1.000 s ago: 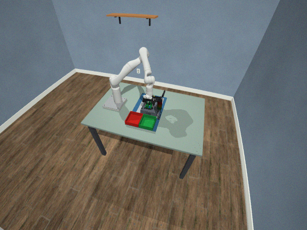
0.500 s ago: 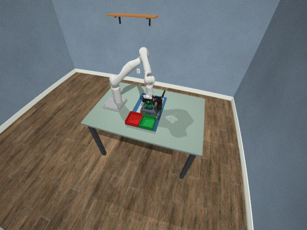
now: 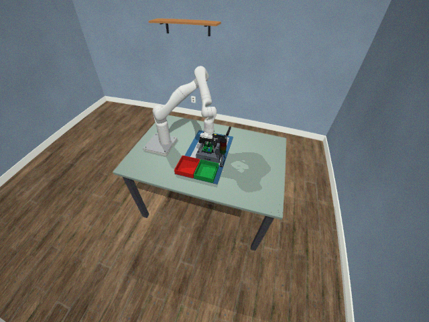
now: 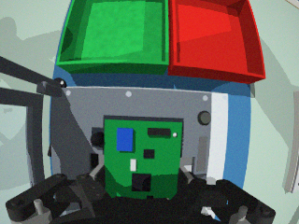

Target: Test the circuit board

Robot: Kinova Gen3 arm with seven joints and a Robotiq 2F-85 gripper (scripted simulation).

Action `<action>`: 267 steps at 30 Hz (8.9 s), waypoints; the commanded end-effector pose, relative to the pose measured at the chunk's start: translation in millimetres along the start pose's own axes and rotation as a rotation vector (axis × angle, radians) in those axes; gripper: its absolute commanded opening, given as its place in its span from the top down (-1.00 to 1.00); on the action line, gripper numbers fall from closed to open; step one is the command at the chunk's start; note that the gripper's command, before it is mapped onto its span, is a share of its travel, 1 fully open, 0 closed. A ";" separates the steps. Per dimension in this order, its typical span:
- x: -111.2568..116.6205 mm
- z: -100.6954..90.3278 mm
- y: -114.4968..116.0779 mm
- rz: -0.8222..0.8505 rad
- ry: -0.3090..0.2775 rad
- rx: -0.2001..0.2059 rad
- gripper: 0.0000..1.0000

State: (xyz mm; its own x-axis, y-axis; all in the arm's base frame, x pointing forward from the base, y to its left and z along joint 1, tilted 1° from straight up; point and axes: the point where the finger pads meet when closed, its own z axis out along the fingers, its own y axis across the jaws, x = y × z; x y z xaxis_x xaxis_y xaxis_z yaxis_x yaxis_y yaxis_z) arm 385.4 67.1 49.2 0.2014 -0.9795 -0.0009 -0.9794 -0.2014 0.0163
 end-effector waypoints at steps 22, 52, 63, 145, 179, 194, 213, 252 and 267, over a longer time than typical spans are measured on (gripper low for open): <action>0.1 -0.1 -0.7 0.000 0.000 0.001 -0.54; 0.1 0.5 -1.2 0.000 0.000 0.001 -0.54; 0.1 0.7 -1.3 0.000 0.000 0.001 -0.54; 0.1 4.2 -1.6 0.000 0.000 0.001 -1.00; 0.1 -126.5 -1.4 0.000 0.000 0.001 -1.00; 0.1 -226.3 -1.3 0.000 0.000 0.001 -1.00; 0.1 -252.4 -1.2 0.000 0.000 0.001 0.01; 0.1 -252.5 -7.2 0.000 0.000 0.001 0.01; 0.1 -252.5 -62.6 0.000 0.000 0.001 0.01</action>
State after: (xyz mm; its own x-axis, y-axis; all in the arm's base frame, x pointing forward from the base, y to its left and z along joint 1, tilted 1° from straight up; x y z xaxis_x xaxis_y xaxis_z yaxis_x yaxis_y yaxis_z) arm 437.2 88.7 301.1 0.2150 -0.9765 -0.0157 -0.9765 -0.2152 0.0119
